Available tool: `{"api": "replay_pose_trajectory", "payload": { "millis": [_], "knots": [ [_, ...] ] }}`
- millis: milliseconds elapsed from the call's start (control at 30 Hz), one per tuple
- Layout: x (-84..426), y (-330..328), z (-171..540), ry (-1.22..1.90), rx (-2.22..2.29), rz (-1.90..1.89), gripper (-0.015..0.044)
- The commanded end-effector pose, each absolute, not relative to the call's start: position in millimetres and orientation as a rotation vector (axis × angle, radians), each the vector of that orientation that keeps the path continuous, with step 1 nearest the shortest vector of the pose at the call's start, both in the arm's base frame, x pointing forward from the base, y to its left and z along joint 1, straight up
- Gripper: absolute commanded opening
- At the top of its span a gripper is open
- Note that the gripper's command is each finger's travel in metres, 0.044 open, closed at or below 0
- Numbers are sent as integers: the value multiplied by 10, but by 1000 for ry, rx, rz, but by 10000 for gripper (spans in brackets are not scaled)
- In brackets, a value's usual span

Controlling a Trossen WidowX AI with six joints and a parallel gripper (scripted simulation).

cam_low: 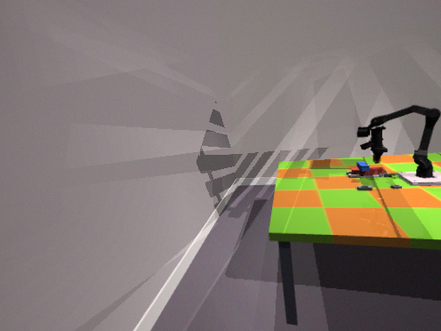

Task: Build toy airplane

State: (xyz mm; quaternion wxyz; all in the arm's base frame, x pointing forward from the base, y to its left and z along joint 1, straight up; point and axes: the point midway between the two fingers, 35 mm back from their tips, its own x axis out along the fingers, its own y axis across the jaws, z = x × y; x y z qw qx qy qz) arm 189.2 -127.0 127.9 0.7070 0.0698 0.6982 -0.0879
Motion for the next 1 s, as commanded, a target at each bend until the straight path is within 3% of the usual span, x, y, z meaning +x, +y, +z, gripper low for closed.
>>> {"api": "replay_pose_trajectory", "payload": {
  "millis": [0, 400, 500, 967],
  "knots": [
    [1838, -1352, 1250, 1549, 155, -184, 0],
    [1629, -1624, 1184, 1547, 150, -177, 0],
    [1629, -1623, 1184, 1547, 150, -177, 65],
    [1629, -1623, 1184, 1547, 150, -177, 65]
  ]
}}
